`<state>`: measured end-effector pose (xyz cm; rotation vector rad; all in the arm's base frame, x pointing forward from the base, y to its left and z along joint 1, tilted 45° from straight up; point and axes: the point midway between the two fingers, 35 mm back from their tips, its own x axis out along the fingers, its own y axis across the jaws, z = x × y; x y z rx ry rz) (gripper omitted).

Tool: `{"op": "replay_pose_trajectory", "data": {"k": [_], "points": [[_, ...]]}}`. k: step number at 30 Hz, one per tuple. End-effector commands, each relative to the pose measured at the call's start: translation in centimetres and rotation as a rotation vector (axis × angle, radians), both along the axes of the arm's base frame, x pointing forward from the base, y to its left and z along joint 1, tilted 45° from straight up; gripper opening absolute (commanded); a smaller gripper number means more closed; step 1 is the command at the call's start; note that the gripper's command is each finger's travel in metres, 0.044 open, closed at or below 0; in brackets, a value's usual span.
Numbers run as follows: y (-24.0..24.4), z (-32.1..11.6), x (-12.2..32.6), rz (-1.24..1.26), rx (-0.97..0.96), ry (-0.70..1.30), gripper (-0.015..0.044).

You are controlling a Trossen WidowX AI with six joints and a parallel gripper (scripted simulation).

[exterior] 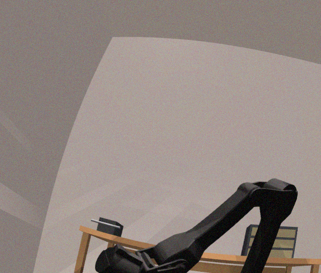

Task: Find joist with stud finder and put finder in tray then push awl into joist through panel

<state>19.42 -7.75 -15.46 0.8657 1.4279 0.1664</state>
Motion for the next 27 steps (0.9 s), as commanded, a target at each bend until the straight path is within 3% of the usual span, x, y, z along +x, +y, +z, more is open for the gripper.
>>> {"op": "replay_pose_trajectory", "data": {"k": [1,20,23,27], "points": [[0.8,-0.4,-0.3,-0.005,0.013,0.006,0.044],[2.8,-2.2,-0.6,-0.005,0.015,0.006,0.044],[2.8,-2.2,-0.6,-0.005,0.015,0.006,0.0361],[2.8,-2.2,-0.6,-0.005,0.015,0.006,0.0335]]}}
